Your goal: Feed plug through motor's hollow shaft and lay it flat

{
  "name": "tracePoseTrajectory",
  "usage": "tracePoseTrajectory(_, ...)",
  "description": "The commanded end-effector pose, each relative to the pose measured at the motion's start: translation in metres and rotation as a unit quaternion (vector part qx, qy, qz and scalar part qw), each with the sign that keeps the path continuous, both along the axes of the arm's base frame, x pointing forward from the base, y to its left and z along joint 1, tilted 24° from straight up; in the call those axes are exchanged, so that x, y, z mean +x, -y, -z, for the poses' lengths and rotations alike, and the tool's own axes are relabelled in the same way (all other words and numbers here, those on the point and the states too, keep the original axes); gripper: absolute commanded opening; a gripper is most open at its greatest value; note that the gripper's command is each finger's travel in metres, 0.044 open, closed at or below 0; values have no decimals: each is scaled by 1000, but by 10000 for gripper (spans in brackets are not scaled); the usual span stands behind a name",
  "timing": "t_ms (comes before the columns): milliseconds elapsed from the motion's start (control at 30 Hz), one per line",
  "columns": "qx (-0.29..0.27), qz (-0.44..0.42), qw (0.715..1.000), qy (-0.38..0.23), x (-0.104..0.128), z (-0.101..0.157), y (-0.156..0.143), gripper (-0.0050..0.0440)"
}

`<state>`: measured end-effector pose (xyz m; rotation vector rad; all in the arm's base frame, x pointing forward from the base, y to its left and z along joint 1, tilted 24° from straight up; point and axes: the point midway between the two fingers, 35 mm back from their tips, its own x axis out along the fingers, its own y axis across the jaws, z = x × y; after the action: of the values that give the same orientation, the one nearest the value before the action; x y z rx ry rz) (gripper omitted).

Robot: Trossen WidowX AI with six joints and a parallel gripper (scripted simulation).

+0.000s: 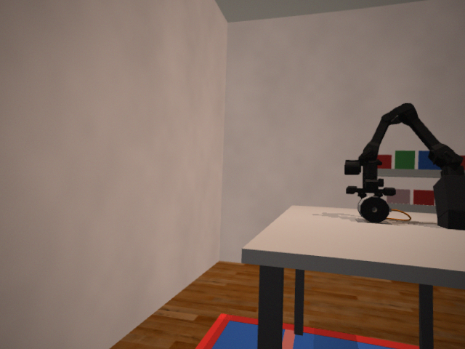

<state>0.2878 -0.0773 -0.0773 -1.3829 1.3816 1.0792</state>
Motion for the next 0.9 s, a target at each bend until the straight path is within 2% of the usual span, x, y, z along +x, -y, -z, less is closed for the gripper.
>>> tracePoseTrajectory(0, 0, 0, 1000, 0, 0, 0, 0, 80)
tracePoseTrajectory(367, 0, 0, 1000, 0, 0, 0, 0, 7)
tracePoseTrajectory(867, 2, -2, 1000, -2, 0, 4, -9, 0)
